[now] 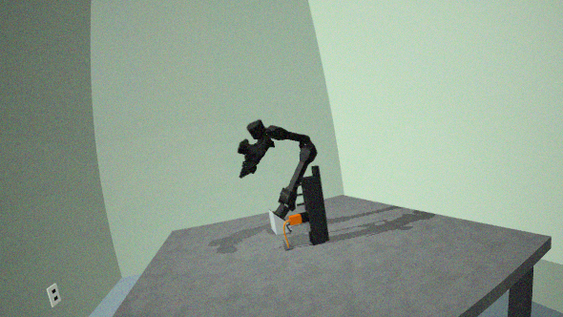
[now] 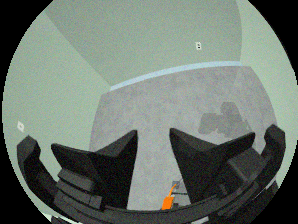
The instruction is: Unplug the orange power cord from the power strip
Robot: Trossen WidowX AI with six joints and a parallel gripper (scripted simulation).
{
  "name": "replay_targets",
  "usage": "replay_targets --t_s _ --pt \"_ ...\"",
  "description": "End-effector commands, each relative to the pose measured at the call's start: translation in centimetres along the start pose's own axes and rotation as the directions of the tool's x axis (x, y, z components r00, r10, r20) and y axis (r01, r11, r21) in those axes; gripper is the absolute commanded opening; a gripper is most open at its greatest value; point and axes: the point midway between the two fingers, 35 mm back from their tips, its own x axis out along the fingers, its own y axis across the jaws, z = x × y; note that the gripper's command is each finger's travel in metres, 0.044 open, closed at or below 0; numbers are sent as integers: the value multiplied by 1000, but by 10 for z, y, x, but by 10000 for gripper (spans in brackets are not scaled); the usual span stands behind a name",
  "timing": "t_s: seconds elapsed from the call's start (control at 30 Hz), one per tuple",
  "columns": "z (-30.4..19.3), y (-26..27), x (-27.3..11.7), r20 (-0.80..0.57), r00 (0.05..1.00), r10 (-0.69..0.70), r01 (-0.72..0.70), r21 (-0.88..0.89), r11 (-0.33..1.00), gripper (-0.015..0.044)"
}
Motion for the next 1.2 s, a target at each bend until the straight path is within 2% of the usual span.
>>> replay_targets --t_s 0.0,0.2,0.37,1.17 --pt "-59 -1 28 -221 972 -85 81 -25 996 160" --pt "-150 -15 50 -516 819 -251 242 -85 966 160" --pt "-208 -30 51 -664 652 -367 374 -139 917 160" --pt "-224 -26 38 -668 645 -371 380 -141 914 160"
